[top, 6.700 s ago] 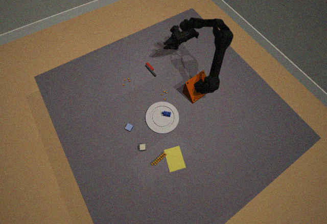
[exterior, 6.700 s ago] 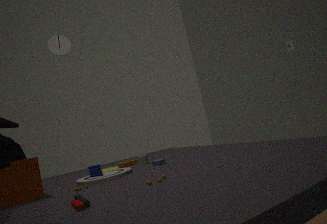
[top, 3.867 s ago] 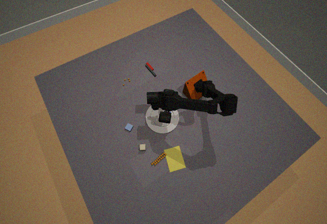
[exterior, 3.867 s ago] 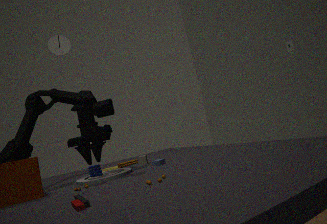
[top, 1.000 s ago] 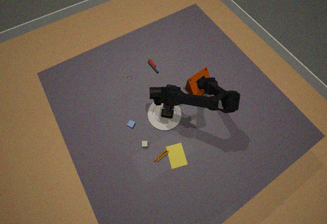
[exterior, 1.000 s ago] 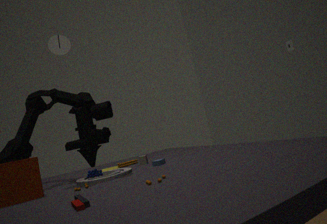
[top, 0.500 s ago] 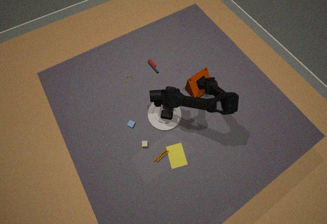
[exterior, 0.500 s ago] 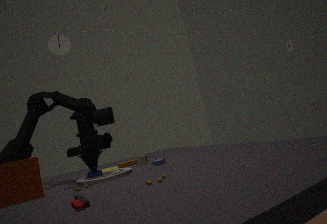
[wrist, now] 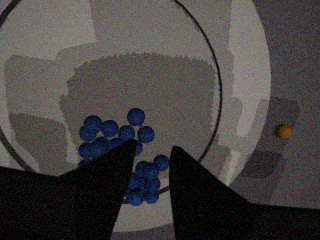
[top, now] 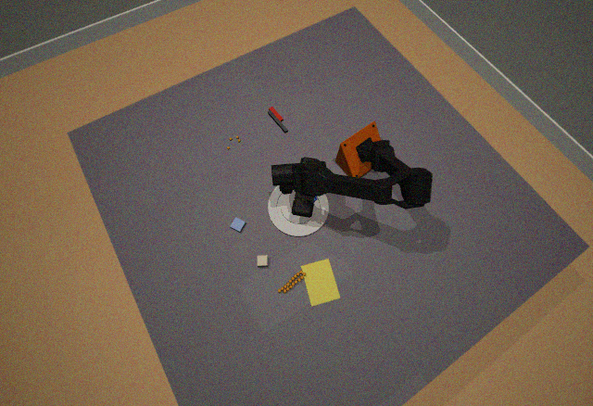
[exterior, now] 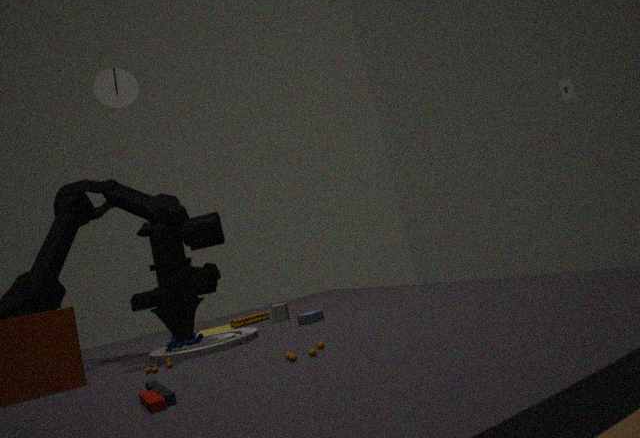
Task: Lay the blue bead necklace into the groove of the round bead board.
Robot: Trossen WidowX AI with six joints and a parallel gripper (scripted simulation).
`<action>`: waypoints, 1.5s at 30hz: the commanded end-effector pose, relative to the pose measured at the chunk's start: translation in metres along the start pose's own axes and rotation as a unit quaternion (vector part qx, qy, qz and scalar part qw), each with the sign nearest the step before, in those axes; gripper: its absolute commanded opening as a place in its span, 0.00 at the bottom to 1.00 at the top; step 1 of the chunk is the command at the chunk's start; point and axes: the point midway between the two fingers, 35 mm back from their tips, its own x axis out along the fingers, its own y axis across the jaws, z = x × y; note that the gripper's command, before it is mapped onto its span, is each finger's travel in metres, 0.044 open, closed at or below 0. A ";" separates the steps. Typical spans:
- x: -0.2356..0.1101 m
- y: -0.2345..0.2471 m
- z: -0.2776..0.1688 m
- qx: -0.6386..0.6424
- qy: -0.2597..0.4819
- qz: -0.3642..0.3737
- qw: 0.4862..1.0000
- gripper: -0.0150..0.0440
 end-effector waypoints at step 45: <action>-0.029 -0.001 -0.001 0.002 0.004 -0.001 1.000 1.00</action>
